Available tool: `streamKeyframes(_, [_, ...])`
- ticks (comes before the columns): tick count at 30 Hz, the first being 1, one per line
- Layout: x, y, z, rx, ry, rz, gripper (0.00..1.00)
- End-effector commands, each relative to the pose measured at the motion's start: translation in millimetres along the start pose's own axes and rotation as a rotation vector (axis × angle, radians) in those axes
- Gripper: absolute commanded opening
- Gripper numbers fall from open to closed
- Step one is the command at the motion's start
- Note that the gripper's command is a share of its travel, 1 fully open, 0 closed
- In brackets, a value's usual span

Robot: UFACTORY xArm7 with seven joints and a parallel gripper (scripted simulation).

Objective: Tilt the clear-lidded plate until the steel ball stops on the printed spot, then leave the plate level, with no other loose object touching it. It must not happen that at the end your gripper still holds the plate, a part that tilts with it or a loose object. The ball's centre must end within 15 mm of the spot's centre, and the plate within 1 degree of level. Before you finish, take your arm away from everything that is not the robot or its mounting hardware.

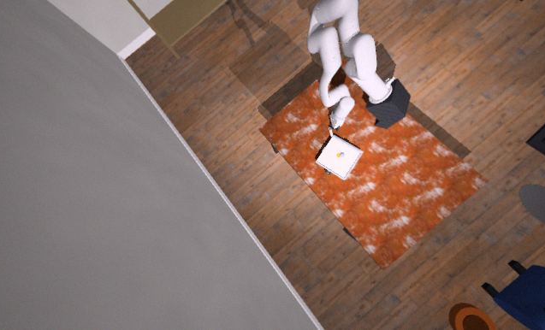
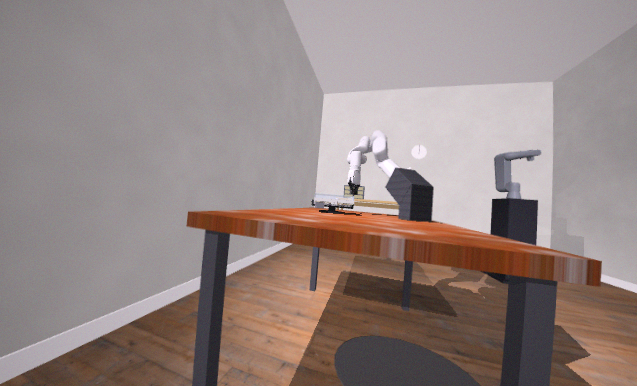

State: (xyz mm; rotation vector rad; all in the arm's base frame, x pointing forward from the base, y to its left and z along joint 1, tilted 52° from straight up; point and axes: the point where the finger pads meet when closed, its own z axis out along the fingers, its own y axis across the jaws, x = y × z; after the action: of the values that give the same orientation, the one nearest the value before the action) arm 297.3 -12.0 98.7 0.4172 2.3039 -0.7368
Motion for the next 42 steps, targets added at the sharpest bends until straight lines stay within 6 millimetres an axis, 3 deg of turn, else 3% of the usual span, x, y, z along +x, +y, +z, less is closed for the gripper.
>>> streamKeyframes(1, [-3.6, 0.8, -0.9, -0.001, -0.006, 0.004, 0.00])
streamKeyframes(42, [1.7, 0.7, -0.7, -0.001, -0.006, 0.004, 0.00])
